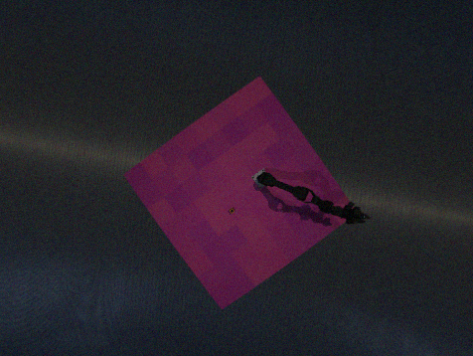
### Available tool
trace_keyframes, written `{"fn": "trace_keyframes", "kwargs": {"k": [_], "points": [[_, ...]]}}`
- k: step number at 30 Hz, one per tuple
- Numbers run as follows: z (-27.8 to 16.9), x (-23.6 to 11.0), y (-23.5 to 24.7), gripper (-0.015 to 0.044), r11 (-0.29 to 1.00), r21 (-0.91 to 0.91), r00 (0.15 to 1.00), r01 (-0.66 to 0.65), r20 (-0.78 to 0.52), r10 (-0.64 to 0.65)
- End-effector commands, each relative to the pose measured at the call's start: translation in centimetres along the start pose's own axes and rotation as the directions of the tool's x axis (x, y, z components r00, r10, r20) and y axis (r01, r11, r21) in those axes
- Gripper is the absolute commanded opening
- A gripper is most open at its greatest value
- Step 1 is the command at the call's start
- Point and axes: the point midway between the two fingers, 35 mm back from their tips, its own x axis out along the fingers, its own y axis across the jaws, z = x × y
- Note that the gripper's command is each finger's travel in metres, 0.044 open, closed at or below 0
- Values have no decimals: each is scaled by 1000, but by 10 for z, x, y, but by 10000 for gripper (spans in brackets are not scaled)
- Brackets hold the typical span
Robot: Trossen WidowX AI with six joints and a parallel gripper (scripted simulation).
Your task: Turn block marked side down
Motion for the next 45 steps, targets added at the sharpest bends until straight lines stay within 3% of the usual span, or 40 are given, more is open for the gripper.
{"fn": "trace_keyframes", "kwargs": {"k": [1, 11, 17, 22, 28, 35, 45], "points": [[-2, 0, 2, 426, 1000, 4, 1000, -6, -2, 6], [-141, -43, 75, 440, 921, 257, 927, -294, -158, 340], [-230, -98, 106, 440, 806, 458, 806, -374, -269, 527], [-297, -159, 122, 440, 692, 626, 665, -359, -349, 661], [-364, -246, 130, 440, 554, 798, 456, -239, -411, 789], [-415, -358, 119, 440, 428, 903, 186, 26, -425, 886], [-439, -524, 69, 440, 368, 777, -191, 510, -315, 930]]}}
